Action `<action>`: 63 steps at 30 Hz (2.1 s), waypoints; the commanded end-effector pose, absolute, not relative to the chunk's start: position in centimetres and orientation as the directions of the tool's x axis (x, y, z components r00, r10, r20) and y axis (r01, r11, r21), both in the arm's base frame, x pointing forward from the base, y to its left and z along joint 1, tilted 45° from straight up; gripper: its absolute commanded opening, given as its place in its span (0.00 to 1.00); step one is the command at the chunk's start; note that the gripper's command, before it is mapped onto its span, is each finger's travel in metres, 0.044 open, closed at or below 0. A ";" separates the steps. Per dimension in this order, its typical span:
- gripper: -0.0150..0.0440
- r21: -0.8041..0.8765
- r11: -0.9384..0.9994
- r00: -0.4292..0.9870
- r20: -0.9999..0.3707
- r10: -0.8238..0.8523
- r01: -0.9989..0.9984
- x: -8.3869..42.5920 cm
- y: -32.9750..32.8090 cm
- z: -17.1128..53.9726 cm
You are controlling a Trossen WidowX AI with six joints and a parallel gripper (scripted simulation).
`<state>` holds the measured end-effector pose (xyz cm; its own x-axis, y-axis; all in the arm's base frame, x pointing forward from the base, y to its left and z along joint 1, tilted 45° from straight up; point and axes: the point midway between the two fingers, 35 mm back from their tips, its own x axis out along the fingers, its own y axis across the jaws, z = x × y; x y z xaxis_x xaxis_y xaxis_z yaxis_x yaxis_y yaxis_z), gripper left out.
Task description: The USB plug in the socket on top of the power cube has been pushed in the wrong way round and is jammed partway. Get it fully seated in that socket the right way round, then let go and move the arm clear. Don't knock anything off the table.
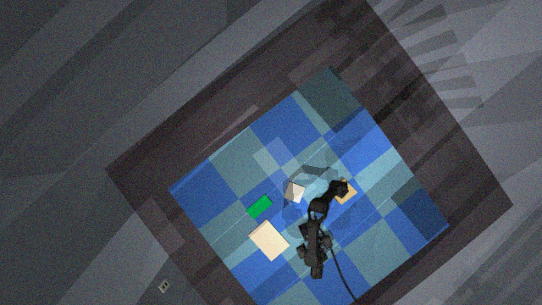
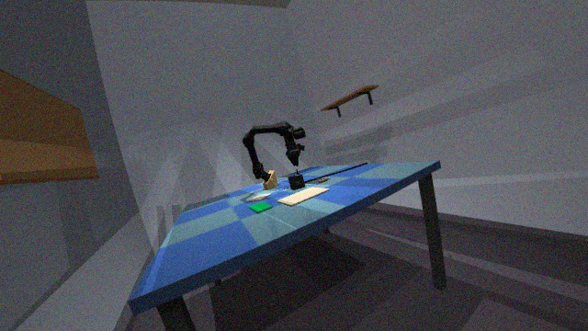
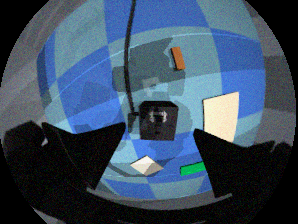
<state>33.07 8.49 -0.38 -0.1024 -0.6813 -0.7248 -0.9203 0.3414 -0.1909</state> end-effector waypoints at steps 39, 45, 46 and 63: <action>0.47 -0.190 0.340 -0.103 -0.723 -0.683 -0.921 32.8 6.8 -2.2; 0.25 -0.190 0.340 -0.103 -0.723 -0.683 -0.921 32.8 6.8 -2.2; 0.25 -0.190 0.340 -0.103 -0.723 -0.683 -0.921 32.8 6.8 -2.2; 0.25 -0.190 0.341 -0.103 -0.723 -0.683 -0.921 32.8 6.8 -2.2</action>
<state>32.81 6.75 -2.23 -0.1035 -0.6826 -0.7235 -0.9208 0.3407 -0.1897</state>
